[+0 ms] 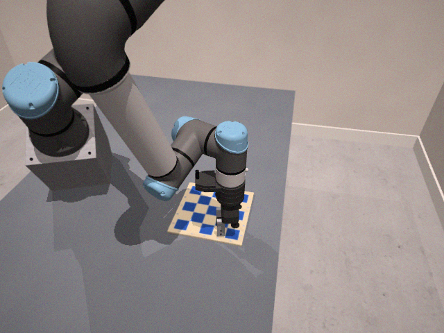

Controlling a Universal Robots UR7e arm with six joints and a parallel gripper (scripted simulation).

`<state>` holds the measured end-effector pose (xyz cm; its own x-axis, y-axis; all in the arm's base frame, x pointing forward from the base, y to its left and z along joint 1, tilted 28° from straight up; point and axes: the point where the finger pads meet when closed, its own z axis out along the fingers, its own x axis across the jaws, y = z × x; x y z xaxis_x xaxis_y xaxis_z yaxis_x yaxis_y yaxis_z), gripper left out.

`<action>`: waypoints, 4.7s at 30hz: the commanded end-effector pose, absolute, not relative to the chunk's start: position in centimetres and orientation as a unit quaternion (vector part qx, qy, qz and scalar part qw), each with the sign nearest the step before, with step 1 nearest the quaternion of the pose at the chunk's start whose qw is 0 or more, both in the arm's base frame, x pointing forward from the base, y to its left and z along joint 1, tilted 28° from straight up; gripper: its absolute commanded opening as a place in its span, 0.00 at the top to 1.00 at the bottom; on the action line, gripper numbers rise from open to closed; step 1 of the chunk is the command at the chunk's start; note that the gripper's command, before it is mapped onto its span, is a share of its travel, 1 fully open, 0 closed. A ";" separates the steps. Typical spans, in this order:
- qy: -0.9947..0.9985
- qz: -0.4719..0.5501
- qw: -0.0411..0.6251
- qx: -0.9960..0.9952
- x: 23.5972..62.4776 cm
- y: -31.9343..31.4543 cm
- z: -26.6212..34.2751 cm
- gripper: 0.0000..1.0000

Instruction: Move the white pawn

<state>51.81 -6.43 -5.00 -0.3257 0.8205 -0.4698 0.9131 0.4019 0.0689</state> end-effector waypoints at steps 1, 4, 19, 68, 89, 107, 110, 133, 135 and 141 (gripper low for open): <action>0.807 -0.104 0.223 0.537 52.0 -6.5 -4.9 0.32; 0.807 -0.104 0.223 0.537 52.0 -6.5 -4.9 0.32; 0.807 -0.104 0.223 0.537 52.0 -6.5 -4.9 1.00; 0.807 -0.103 0.224 0.536 49.9 -2.8 2.9 1.00; 0.806 -0.104 0.221 0.540 49.0 -1.8 3.3 1.00; 0.733 -0.076 0.232 0.635 38.3 8.6 -4.4 1.00; 0.726 -0.074 0.233 0.643 37.2 9.3 -5.0 1.00; 0.724 -0.073 0.234 0.645 37.2 9.1 -5.3 1.00; 0.724 -0.073 0.233 0.645 37.2 9.0 -5.6 1.00; 0.724 -0.073 0.233 0.645 37.7 8.4 -7.0 1.00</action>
